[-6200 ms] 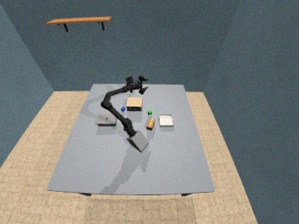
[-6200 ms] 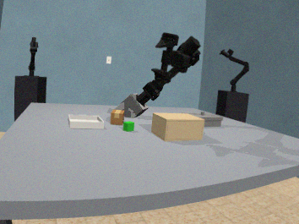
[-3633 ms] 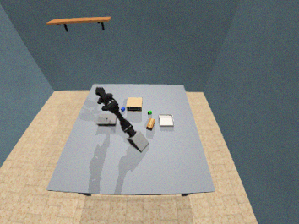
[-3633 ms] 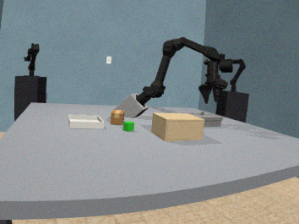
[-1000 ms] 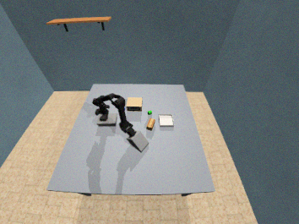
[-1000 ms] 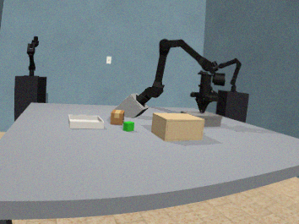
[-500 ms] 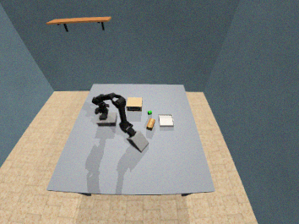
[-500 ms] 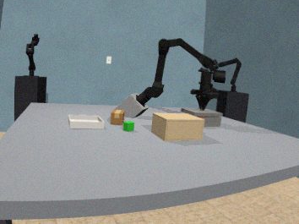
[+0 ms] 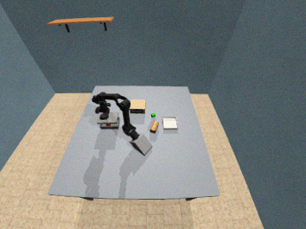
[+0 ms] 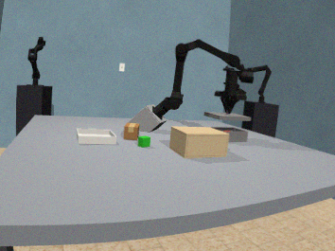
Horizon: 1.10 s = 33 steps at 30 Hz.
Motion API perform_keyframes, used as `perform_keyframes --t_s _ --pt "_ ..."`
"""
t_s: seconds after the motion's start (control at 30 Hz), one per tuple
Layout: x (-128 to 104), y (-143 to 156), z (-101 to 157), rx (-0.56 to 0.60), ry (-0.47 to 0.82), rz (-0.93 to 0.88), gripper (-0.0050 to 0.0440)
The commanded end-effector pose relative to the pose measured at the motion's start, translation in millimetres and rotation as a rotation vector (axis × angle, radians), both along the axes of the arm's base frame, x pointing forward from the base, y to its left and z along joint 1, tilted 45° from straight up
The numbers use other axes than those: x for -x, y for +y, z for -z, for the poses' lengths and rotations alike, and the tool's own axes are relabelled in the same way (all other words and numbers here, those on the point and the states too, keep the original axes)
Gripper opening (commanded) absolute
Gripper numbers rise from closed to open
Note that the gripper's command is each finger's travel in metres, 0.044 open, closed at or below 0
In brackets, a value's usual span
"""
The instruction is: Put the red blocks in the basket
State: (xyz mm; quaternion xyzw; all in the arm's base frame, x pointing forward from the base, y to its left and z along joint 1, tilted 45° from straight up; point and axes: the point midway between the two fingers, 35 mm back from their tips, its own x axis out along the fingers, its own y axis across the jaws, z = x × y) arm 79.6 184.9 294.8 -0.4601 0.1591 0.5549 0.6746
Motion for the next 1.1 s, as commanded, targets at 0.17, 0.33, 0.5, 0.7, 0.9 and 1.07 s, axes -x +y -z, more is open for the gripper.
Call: perform_keyframes --t_s 0.17,0.33,0.5,0.7,0.9,1.07 --pt "28.1 -0.6 2.3 -0.019 -0.002 0.015 0.0000" --pt "59.8 5.0 12.8 -0.019 -0.002 0.015 0.0000" --pt "87.1 6.1 25.0 -0.020 0.000 0.018 0.0000" --pt "113.8 5.0 38.8 -0.022 0.003 0.021 0.0000" --pt "160.8 -3.7 69.0 -0.024 0.008 0.027 0.0000" --pt "181.3 -11.0 85.1 -0.026 0.010 0.030 0.0000"
